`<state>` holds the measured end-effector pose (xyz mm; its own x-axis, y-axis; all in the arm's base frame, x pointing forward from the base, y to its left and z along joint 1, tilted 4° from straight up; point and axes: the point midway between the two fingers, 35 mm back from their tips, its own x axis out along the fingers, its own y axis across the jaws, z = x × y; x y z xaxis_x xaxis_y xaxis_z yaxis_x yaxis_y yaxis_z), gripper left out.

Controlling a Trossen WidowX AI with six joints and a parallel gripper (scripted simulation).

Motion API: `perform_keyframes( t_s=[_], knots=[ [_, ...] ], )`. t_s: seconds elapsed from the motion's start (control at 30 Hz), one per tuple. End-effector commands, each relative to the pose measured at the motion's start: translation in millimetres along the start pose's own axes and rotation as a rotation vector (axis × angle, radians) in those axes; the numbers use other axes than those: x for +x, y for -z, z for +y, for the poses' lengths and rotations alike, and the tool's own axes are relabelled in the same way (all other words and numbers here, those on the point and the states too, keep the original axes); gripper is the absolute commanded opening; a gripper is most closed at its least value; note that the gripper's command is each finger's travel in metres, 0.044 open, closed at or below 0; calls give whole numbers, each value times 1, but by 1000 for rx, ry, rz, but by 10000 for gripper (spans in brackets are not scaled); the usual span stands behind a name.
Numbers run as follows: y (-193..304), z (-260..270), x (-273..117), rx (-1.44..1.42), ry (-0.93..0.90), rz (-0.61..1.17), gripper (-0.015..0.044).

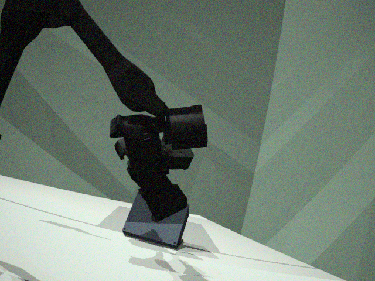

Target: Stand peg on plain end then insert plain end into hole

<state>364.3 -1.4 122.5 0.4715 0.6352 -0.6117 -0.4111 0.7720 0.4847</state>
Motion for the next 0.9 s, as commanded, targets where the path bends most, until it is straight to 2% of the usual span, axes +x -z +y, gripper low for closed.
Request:
perform_keyframes(
  t_s=[0.0,0.87],
  knots=[
    [1,1,8,10,-14,-1,0],
    [-2,9,42,8,-55,-20,0]
  ],
)
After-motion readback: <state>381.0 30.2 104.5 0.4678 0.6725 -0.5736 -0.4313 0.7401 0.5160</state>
